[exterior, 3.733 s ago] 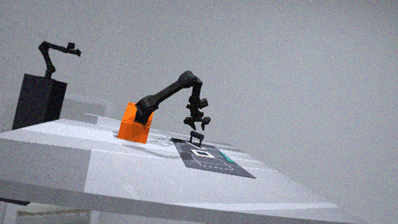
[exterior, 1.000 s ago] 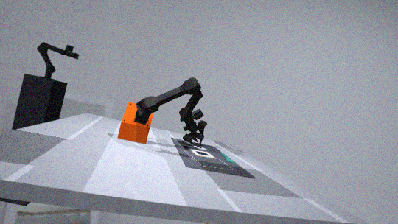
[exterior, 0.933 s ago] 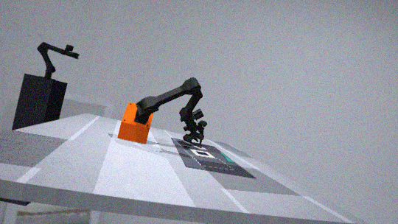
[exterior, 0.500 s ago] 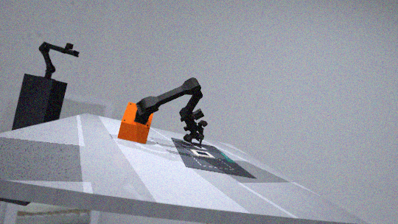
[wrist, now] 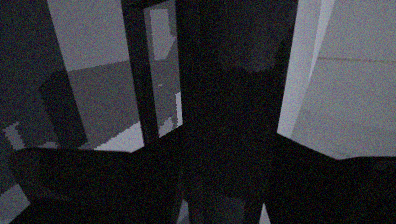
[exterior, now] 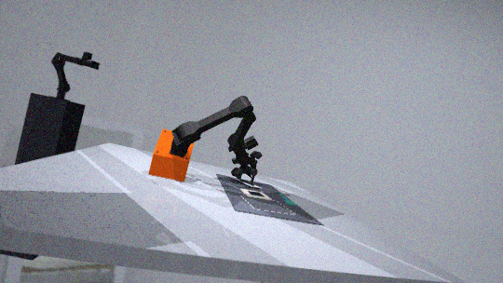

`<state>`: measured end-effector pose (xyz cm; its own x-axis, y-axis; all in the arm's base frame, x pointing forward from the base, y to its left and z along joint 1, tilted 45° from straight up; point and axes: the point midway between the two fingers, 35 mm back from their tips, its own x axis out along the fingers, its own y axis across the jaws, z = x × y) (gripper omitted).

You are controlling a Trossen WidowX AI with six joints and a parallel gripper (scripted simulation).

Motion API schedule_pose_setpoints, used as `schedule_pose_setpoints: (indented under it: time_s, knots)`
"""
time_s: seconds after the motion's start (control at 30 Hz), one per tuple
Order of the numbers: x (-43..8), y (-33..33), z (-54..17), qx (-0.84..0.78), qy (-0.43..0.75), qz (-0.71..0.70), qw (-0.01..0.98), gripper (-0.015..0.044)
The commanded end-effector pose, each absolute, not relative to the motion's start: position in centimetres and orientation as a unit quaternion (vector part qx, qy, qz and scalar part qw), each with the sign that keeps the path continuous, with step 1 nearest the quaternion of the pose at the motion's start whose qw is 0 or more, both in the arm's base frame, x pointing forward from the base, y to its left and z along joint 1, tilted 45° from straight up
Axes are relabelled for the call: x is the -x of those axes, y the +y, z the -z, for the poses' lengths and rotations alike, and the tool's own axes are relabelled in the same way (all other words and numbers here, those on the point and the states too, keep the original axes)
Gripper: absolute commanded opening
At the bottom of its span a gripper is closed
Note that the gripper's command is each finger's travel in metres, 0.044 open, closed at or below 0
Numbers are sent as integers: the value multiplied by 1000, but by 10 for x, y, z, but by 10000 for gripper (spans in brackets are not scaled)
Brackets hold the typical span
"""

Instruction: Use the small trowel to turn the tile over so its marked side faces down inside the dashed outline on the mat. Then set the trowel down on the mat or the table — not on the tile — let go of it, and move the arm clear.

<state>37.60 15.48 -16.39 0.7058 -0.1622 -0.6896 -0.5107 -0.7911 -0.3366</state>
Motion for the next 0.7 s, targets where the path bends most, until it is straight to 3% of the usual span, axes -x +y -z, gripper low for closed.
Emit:
schedule_pose_setpoints:
  time_s: [0.0, 0.33, 0.67]
  knots:
    - [-376, 186, 136, 887, 177, -327, 272, 0]
    - [-374, 193, 127, 887, 178, -326, 274, 0]
    - [-362, 153, 99, 878, 209, -276, 330, 0]
